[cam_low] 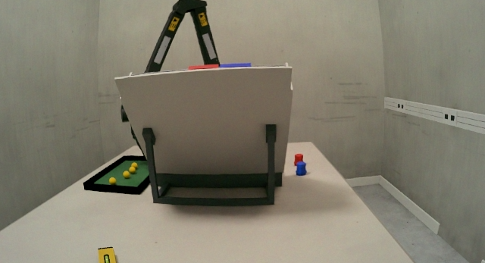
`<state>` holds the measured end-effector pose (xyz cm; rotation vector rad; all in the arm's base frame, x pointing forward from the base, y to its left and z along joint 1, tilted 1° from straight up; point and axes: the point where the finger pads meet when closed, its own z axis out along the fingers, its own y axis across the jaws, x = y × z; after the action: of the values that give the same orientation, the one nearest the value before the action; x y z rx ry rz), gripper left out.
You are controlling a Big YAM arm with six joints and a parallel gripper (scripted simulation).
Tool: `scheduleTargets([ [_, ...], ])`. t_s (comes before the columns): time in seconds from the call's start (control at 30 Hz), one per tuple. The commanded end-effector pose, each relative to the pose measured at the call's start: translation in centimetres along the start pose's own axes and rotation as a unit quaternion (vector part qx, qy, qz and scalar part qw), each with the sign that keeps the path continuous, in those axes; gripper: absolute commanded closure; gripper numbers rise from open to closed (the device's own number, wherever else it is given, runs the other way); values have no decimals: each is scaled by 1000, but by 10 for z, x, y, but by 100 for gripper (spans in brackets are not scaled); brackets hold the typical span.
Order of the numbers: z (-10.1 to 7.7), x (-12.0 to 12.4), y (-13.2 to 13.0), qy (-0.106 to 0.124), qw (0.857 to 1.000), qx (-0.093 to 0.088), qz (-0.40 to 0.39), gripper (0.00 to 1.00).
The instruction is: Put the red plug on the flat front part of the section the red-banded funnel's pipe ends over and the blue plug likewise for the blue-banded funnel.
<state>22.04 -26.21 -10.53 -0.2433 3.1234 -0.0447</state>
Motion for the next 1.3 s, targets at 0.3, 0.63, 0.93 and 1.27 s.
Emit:
scheduleTargets([
  [0.3, -122, -6, -11, -13, 1000, 20, 1, 100],
  [0.63, -122, -7, -12, -10, 1000, 16, 0, 100],
  [0.93, -122, -7, -13, -8, 1000, 13, 0, 100],
  [1.27, -123, -7, -13, -6, 1000, 9, 0, 100],
])
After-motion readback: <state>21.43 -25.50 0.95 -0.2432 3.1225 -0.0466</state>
